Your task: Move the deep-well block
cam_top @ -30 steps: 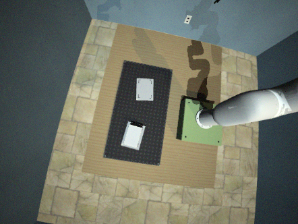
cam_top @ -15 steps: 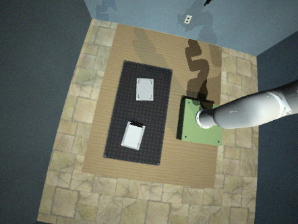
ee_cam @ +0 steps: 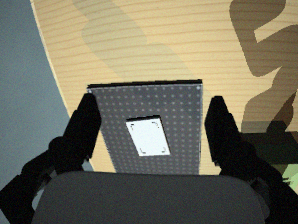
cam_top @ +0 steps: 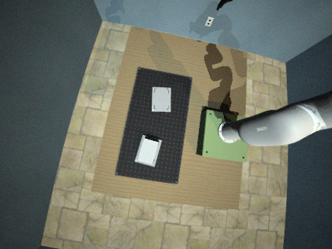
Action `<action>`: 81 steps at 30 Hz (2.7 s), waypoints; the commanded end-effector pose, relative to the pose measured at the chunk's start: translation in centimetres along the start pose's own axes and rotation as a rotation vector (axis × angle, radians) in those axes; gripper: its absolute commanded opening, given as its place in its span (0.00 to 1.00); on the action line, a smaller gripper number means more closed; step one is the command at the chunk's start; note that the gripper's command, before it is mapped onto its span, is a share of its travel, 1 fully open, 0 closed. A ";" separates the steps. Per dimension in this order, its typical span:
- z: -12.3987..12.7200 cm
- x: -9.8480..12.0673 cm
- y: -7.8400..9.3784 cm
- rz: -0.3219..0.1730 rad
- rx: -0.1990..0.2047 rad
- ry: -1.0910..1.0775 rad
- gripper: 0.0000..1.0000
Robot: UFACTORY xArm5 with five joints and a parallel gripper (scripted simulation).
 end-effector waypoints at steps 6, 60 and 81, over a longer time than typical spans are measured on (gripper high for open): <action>-2.9 3.1 -0.2 -0.027 -0.009 -0.140 1.00; -12.3 21.8 -1.5 -0.157 -0.051 -0.773 1.00; -13.7 30.7 -2.7 -0.215 -0.070 -1.131 1.00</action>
Point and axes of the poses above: the point where the finger pads meet when closed, its own y axis out along the fingers, its own z axis across the jaws, x = y × z, the point moved 9 cm from there along -y, back along the fingers, and after that the axes turned 5 degrees about -y, right-handed, at the moved point
